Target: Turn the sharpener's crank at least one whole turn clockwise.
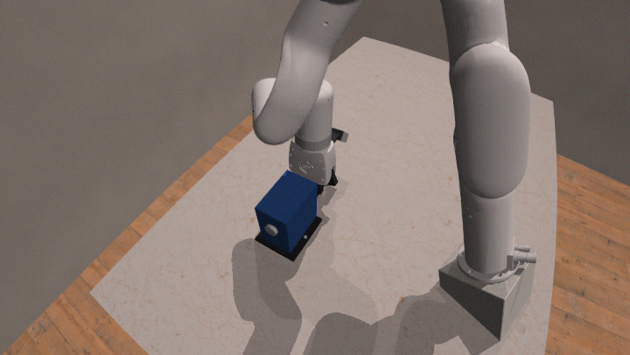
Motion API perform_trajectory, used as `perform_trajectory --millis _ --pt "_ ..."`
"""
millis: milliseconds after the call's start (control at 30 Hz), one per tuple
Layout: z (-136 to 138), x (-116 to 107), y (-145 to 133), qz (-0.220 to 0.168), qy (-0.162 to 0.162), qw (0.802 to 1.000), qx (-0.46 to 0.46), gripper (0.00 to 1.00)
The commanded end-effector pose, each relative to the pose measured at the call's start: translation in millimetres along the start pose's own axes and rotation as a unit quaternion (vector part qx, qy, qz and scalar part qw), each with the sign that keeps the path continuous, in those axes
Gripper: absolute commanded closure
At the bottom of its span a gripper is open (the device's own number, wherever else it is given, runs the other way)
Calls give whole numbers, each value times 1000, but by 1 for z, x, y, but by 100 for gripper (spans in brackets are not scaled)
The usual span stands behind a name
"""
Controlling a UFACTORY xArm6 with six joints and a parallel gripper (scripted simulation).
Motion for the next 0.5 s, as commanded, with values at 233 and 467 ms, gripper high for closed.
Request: perform_trajectory --millis 233,467 --pt "1 0 0 0 1 1000 0 100" --pt "8 0 -2 0 1 1000 0 100"
Point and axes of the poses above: the point where the finger pads meet when closed, its own x axis out along the fingers, its own z axis across the jaws, y = z × x, the point moved 9 cm from there along -x, back along the fingers, and after that the axes turned 13 degrees about -x, right-handed, at the moved point
